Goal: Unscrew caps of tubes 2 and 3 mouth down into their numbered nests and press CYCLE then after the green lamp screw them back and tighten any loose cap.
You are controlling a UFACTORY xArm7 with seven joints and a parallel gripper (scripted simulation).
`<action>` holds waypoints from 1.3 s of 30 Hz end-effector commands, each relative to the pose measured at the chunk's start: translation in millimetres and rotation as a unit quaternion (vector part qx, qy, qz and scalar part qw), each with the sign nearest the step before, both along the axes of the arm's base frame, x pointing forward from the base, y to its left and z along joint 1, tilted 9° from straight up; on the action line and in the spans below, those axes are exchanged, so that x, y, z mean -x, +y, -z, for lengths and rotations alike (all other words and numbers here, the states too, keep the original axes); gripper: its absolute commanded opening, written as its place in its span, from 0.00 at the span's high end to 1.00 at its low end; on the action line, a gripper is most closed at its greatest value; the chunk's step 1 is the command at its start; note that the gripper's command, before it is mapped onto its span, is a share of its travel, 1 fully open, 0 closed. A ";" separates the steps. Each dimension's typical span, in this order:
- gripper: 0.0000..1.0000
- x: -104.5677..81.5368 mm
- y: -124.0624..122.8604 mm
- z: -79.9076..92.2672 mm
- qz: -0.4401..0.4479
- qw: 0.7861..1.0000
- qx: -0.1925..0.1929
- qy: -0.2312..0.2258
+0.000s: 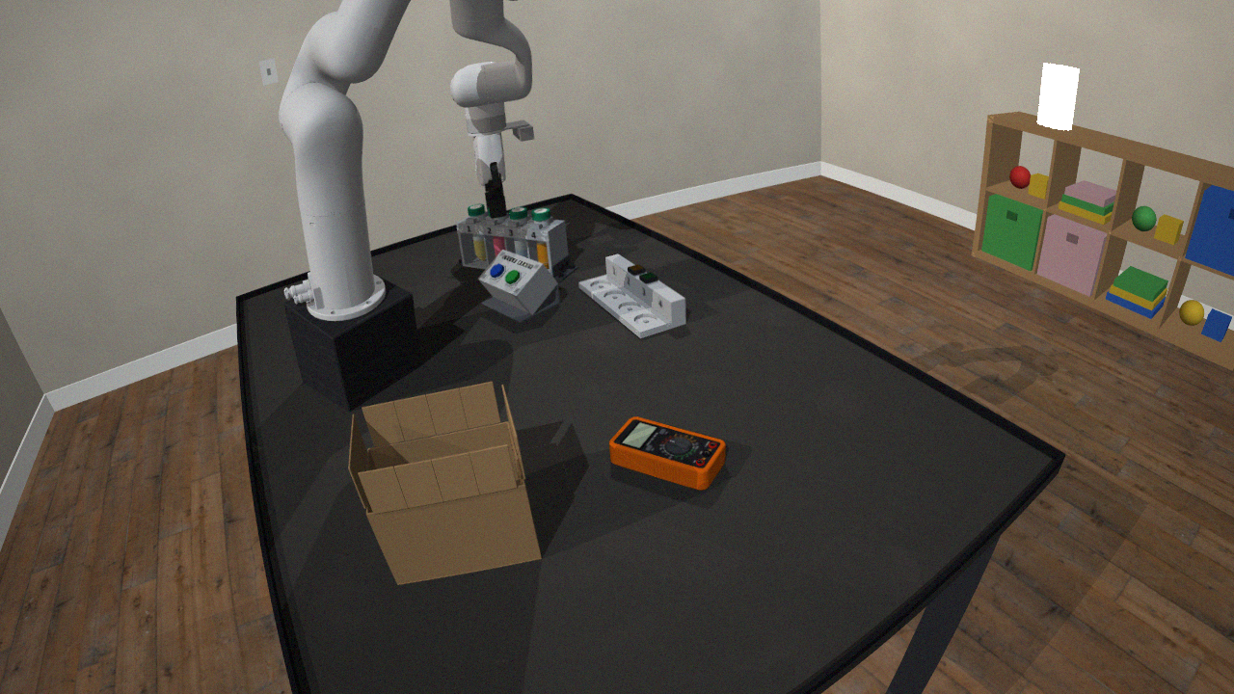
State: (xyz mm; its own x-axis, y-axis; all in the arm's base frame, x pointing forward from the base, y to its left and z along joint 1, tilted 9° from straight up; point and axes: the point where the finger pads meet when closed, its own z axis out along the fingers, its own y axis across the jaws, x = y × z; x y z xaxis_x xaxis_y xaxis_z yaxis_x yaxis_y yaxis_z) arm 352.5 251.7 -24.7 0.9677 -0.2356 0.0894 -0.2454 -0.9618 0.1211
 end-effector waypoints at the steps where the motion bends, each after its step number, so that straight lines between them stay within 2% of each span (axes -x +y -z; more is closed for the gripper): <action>1: 0.54 -1.0 1.4 -1.4 0.040 0.999 -0.004 -0.007; 3: 0.54 -1.0 1.4 -1.4 0.123 0.992 -0.009 -0.019; 6: 0.54 -1.1 1.4 -1.4 0.185 0.982 -0.012 -0.027; 10: 0.54 -1.1 1.4 -1.5 0.282 0.959 -0.018 -0.040; 12: 0.54 -1.1 1.4 -1.5 0.282 0.959 -0.018 -0.040; 14: 0.54 -1.1 1.4 -1.5 0.366 0.929 -0.023 -0.052; 17: 0.54 -1.1 1.4 -1.5 0.415 0.907 -0.026 -0.058; 20: 0.54 -1.1 1.4 -1.5 0.480 0.874 -0.030 -0.067; 27: 0.54 -1.1 1.4 -1.5 0.619 0.780 -0.038 -0.086; 29: 0.54 -1.1 1.4 -1.5 0.619 0.780 -0.038 -0.086; 31: 0.54 -1.1 1.4 -1.5 0.685 0.721 -0.042 -0.096; 32: 0.54 -1.1 1.4 -1.5 0.696 0.710 -0.043 -0.098; 39: 0.54 -1.0 1.5 -1.4 0.699 0.707 -0.043 -0.098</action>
State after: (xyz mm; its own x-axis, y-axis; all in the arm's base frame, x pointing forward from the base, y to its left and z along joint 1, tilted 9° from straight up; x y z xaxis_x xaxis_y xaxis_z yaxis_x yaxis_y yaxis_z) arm 352.3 252.0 -24.5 -0.2167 -0.9693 0.1161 -0.9753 0.2098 -0.0690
